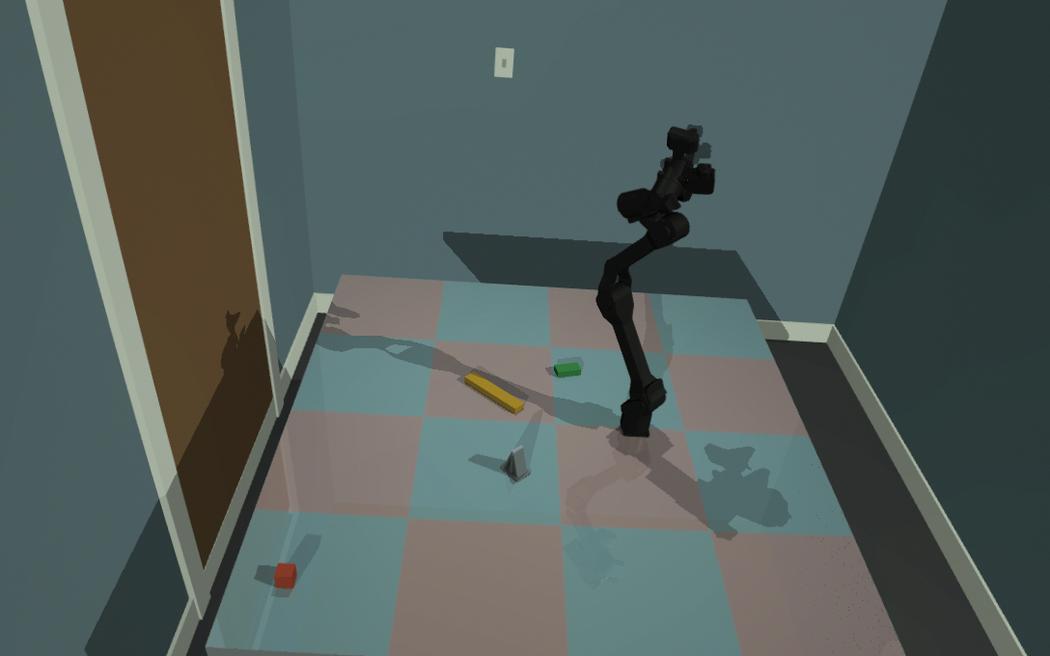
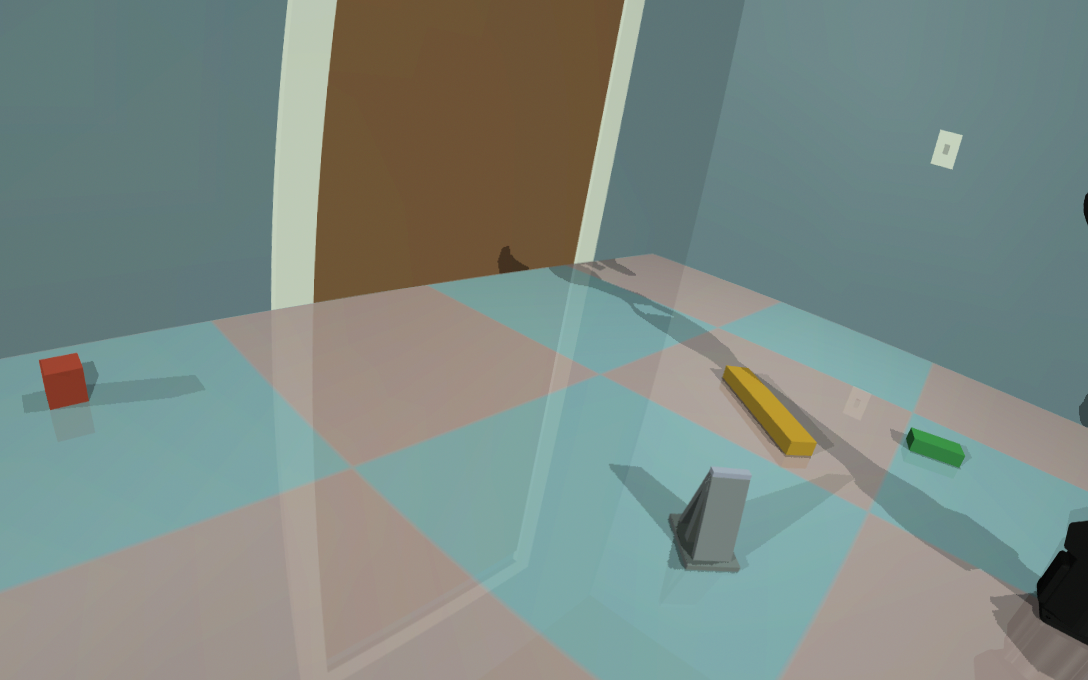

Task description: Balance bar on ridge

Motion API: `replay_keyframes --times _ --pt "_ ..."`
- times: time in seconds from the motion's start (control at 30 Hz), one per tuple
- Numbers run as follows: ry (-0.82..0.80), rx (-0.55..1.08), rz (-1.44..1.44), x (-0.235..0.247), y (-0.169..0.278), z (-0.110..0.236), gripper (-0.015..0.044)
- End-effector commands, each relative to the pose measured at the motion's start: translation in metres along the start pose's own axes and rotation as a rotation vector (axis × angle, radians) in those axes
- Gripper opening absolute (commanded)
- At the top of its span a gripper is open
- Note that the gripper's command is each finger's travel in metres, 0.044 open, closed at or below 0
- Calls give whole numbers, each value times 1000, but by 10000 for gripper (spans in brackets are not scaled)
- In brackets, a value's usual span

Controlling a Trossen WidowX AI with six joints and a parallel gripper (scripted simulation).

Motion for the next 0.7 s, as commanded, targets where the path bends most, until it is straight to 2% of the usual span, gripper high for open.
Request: replay_keyframes --times 0.0,0.33,0.67 --pt "-51 -32 -25 7 -13 1 315" --pt "-189 -155 -224 30 -57 11 315" --pt "-389 -272 -446 58 -105 37 315"
Point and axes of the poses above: the point midway between the two fingers, 35 mm back from their tips, its own z axis back along the fingers, its own x axis across the jaws, y = z × x, the point moved 2 cm from there along z, back along the fingers, and after that the axes turned 5 degrees about -z, right-handed, at the moved point
